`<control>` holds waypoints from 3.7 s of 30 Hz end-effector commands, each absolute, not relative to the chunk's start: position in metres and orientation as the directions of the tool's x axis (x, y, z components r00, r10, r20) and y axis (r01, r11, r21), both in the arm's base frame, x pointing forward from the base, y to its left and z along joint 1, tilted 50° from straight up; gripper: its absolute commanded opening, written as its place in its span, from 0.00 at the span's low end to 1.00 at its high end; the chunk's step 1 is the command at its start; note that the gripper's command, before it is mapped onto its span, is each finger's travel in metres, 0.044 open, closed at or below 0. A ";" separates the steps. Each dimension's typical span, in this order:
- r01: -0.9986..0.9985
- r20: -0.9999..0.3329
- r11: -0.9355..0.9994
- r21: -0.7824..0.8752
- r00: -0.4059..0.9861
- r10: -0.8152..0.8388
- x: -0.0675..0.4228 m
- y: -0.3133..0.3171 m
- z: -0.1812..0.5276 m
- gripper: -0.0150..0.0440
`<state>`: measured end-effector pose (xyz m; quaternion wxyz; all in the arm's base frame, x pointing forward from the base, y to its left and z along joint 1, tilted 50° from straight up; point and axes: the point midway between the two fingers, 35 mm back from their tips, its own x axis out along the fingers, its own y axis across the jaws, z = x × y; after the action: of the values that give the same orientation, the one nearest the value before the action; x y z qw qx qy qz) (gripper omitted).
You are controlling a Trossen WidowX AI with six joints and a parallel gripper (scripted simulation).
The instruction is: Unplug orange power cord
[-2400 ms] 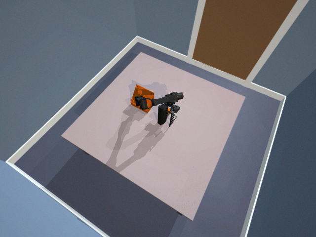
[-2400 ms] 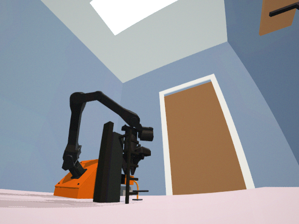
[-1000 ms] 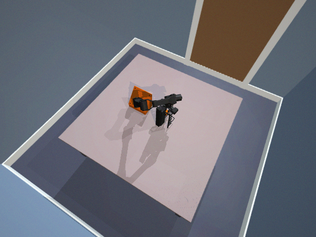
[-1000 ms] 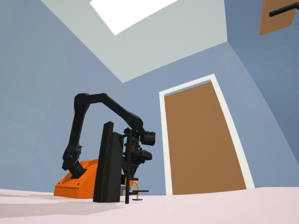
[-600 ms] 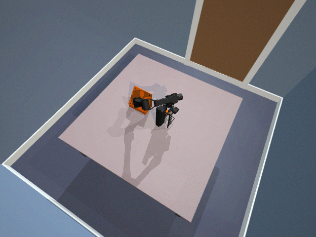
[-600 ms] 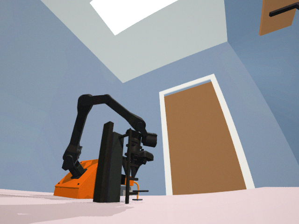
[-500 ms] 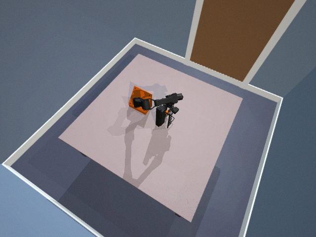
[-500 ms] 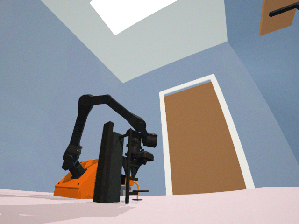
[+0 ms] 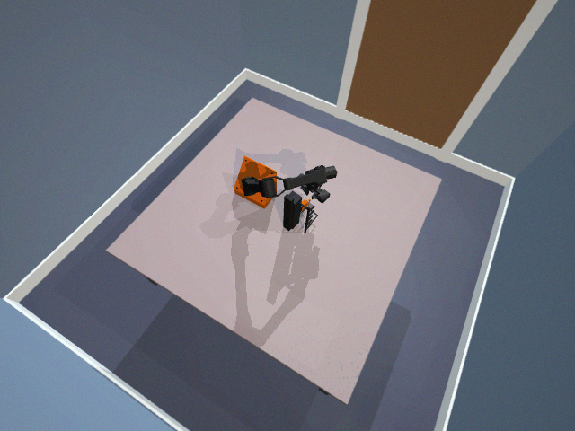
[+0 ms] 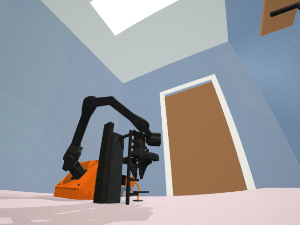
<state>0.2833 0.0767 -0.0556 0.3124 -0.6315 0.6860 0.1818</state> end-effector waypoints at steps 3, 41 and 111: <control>-0.980 -0.657 0.131 -0.147 -0.003 -0.753 0.283 0.077 -0.055 0.53; -0.984 -0.654 0.101 -0.143 0.017 -0.757 0.272 0.055 -0.016 0.53; -0.982 -0.652 0.121 -0.142 0.001 -0.758 0.282 0.073 -0.051 0.53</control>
<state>0.2819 0.0735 -0.0522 0.3082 -0.6364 0.6830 0.1833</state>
